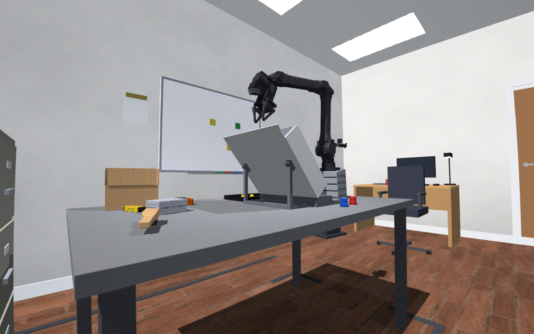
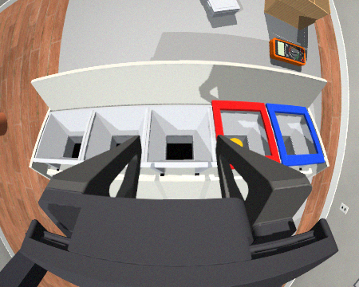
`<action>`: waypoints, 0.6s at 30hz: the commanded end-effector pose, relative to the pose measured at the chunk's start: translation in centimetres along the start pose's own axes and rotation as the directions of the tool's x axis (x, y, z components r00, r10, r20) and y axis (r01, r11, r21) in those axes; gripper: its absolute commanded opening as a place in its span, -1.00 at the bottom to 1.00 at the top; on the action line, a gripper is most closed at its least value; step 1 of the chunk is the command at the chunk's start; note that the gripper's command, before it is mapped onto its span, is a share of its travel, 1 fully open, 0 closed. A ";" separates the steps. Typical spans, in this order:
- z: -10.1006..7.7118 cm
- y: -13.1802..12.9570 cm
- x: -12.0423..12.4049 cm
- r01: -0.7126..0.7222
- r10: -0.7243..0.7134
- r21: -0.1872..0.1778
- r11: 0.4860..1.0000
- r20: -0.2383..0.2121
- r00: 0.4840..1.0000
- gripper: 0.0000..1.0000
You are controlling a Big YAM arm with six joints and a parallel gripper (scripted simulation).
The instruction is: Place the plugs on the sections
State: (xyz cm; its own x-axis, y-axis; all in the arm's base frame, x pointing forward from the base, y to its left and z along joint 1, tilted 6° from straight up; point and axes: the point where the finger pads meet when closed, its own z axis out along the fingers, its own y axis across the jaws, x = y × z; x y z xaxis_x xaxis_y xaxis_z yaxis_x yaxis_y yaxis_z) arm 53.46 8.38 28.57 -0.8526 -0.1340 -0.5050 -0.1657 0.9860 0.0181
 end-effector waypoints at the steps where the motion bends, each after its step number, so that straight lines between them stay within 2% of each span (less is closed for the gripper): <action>1: -1.2 -0.1 -0.8 -0.003 0.004 -0.002 1.000 0.040 0.999 0.17; 4: -1.2 -0.1 -0.8 -0.003 0.004 -0.002 1.000 0.040 0.999 0.17; 18: -6.6 0.0 12.1 -0.004 0.005 -0.003 1.000 0.037 0.999 0.17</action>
State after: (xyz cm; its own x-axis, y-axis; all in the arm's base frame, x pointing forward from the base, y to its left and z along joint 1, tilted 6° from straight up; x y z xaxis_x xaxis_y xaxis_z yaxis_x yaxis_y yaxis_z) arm 41.85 6.69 27.27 -0.8449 -0.1328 -0.5181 -0.1674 0.9857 0.0203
